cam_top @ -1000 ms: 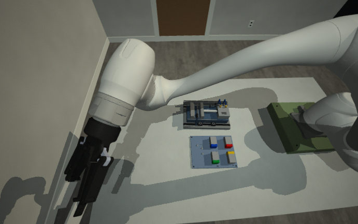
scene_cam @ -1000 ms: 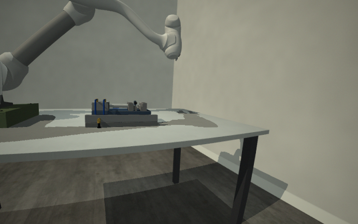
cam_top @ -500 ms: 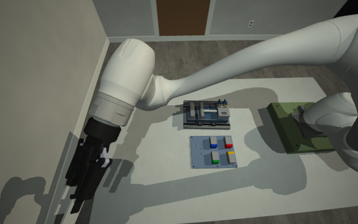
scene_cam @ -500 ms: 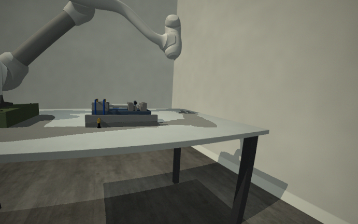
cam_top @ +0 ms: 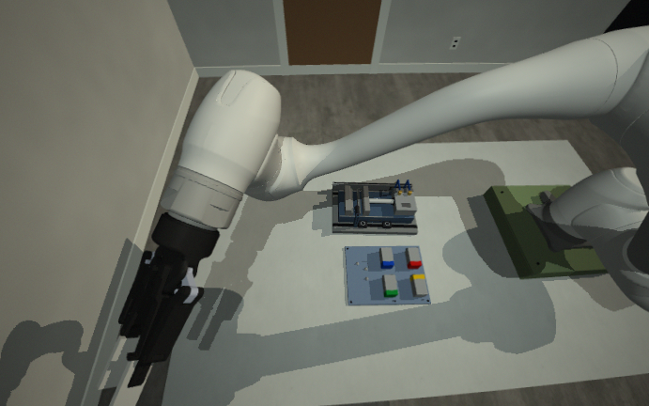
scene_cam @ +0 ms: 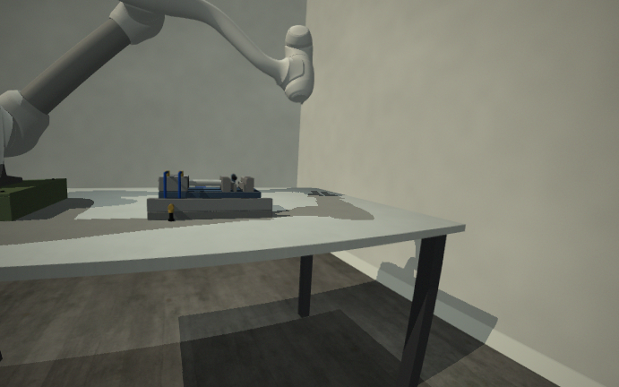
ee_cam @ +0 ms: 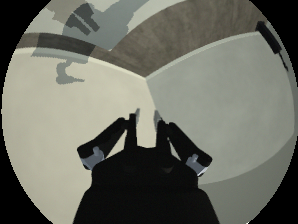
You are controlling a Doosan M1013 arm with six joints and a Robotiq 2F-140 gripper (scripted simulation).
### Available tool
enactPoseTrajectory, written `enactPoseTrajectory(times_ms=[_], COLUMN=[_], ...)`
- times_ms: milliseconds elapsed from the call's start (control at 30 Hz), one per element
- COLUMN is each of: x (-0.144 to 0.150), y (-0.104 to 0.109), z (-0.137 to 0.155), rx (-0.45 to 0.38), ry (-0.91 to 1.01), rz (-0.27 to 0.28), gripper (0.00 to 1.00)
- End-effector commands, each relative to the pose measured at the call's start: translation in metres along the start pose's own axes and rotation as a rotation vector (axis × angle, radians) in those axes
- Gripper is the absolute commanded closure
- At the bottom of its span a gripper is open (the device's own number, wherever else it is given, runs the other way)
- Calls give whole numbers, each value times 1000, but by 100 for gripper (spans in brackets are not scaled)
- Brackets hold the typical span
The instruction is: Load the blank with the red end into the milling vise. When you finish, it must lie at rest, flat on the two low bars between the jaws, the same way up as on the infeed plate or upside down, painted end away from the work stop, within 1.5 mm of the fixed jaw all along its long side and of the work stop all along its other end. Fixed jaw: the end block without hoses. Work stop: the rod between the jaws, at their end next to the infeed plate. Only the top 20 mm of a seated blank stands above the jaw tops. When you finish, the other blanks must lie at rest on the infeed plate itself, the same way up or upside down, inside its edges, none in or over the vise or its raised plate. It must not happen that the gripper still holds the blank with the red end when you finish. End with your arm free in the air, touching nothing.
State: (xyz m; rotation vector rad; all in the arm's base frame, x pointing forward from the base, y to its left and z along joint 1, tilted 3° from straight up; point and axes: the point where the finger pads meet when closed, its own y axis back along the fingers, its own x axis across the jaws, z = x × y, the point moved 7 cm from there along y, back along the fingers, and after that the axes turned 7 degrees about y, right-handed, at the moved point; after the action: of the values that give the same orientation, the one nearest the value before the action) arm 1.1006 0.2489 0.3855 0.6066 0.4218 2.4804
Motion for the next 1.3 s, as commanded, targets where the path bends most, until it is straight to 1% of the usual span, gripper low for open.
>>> enactPoseTrajectory(times_ms=[0, 900, 933, 1267], x=[0, 0, 0, 0], y=[0, 0, 0, 0], z=[0, 0, 0, 0], rx=[0, 0, 0, 0], ry=[0, 0, 0, 0], rz=[0, 0, 0, 0], gripper=[75, 75, 0, 0])
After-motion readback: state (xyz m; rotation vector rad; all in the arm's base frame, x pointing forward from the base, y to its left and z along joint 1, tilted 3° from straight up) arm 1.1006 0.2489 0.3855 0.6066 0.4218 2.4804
